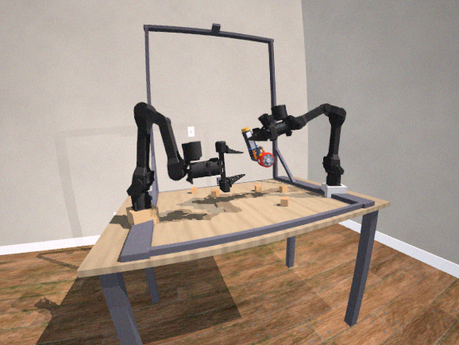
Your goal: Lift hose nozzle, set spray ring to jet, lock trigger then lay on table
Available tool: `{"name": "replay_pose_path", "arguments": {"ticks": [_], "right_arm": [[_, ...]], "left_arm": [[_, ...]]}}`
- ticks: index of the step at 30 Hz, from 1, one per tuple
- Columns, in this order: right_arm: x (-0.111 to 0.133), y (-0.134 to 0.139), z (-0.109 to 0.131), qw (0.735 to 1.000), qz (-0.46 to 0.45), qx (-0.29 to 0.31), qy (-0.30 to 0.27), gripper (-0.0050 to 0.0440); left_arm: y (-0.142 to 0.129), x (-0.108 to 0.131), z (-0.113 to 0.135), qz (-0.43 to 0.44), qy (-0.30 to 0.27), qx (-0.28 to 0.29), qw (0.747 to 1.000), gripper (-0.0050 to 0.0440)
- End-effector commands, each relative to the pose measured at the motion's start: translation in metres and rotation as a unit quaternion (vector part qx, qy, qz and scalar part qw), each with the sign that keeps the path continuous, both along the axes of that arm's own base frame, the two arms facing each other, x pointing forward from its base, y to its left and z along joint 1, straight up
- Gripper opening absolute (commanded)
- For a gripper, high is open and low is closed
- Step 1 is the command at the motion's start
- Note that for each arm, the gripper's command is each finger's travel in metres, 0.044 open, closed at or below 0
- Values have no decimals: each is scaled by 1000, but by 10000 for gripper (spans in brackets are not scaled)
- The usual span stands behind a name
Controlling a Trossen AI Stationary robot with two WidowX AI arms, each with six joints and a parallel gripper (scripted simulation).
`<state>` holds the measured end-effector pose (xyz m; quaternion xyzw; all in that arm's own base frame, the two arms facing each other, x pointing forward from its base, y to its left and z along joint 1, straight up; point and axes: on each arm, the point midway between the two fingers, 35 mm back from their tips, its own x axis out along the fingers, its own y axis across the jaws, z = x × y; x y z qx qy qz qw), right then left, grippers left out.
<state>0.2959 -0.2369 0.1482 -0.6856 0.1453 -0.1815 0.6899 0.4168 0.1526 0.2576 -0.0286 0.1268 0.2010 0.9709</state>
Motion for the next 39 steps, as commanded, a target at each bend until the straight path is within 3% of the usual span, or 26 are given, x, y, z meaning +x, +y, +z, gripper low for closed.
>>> {"name": "replay_pose_path", "arguments": {"ticks": [1,39], "right_arm": [[8,-5,5,1000,-1,-4,-5,408],[59,-32,13,1000,-5,-7,-6,408]], "left_arm": [[0,1,18,-2,-20,10,1000,170],[0,1,18,-2,-20,10,1000,170]]}}
